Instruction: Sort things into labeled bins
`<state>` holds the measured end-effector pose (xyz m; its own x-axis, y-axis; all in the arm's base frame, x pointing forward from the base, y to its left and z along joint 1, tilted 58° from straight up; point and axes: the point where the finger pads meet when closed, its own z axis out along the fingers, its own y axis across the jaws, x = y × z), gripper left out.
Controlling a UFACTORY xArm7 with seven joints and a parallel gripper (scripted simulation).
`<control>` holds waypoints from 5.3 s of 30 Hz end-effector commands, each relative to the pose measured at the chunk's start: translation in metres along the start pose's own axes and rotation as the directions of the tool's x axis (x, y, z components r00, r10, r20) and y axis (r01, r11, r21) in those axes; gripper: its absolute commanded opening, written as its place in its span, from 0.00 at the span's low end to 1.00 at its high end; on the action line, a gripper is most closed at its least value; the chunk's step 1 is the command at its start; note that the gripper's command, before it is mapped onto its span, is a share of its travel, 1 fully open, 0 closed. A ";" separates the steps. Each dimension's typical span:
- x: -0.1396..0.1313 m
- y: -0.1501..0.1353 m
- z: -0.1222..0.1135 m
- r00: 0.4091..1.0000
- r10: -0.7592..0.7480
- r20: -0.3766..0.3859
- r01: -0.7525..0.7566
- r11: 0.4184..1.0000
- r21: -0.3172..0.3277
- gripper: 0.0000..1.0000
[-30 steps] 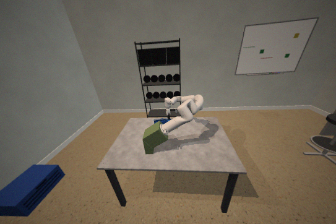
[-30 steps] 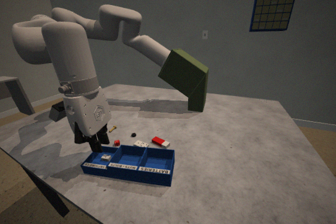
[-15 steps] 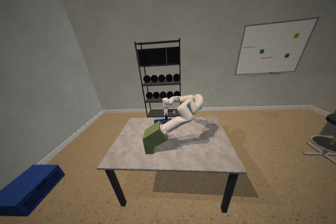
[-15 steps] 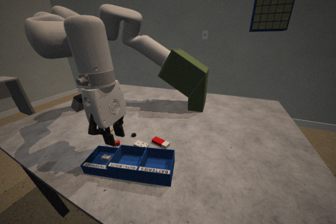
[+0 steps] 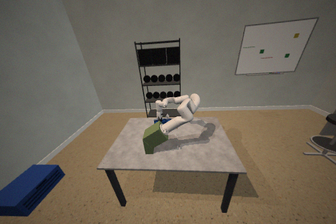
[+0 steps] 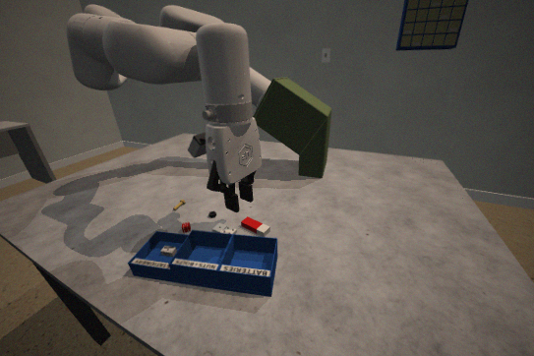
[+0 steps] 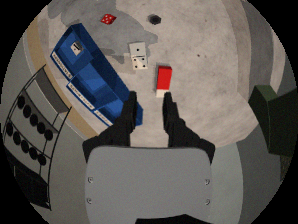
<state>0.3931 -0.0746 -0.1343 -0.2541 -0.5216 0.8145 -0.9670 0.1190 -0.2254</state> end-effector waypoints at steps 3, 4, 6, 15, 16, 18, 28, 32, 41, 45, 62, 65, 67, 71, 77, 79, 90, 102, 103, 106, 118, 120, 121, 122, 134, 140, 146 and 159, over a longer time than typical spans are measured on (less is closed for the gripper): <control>-0.020 0.030 -0.003 1.000 0.008 0.002 -0.008 1.000 0.007 0.38; -0.021 0.031 -0.003 1.000 0.008 0.002 -0.008 1.000 0.007 0.38; -0.021 0.031 -0.003 1.000 0.008 0.002 -0.008 1.000 0.007 0.38; -0.018 0.027 -0.003 1.000 0.008 0.002 -0.008 1.000 0.007 0.38; -0.018 0.027 -0.003 1.000 0.008 0.002 -0.008 1.000 0.007 0.38; -0.018 0.026 -0.003 1.000 0.008 0.002 -0.008 1.000 0.007 0.38; -0.017 0.025 -0.003 1.000 0.008 0.002 -0.008 1.000 0.007 0.38; -0.017 0.025 -0.003 1.000 0.008 0.002 -0.008 1.000 0.007 0.38; -0.017 0.025 -0.003 1.000 0.008 0.002 -0.008 1.000 0.007 0.38; -0.017 0.025 -0.003 1.000 0.007 0.002 -0.008 1.000 0.007 0.38; -0.017 0.025 0.037 1.000 0.007 0.002 -0.007 1.000 0.007 0.38; -0.017 0.024 0.049 1.000 0.007 0.002 -0.007 1.000 0.007 0.38; -0.017 0.024 0.057 1.000 0.007 0.002 -0.007 1.000 0.007 0.38; -0.017 0.024 0.058 1.000 0.007 0.002 -0.007 1.000 0.007 0.38; -0.017 0.024 0.063 1.000 0.007 0.002 -0.007 1.000 0.007 0.38; -0.017 0.024 0.066 1.000 0.007 0.002 -0.007 1.000 0.007 0.38; -0.017 0.024 0.070 1.000 0.007 0.002 -0.007 1.000 0.007 0.38; -0.017 0.024 0.070 1.000 0.007 0.002 -0.007 1.000 0.007 0.00; -0.017 0.024 0.070 1.000 0.007 0.002 -0.007 1.000 0.007 0.00; -0.017 0.024 0.070 1.000 0.007 0.002 -0.007 1.000 0.007 0.00; -0.017 0.024 0.070 1.000 0.007 0.002 -0.007 1.000 0.007 0.00; -0.017 0.024 0.070 1.000 0.007 0.002 -0.007 1.000 0.007 0.00; -0.017 0.024 0.070 1.000 0.007 0.002 -0.007 1.000 0.007 0.00; -0.017 0.024 0.070 1.000 0.007 0.002 -0.007 1.000 0.007 0.00; -0.017 0.025 0.047 1.000 0.007 0.002 -0.007 1.000 0.007 0.00; -0.017 0.025 0.027 1.000 0.007 0.002 -0.007 1.000 0.007 0.00; -0.017 0.025 0.013 1.000 0.007 0.002 -0.008 1.000 0.007 0.00; -0.017 0.025 0.010 1.000 0.007 0.002 -0.008 1.000 0.007 0.00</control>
<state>0.3726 -0.0741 -0.1593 -0.2616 -0.5187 0.8140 -0.9649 0.1191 -0.2342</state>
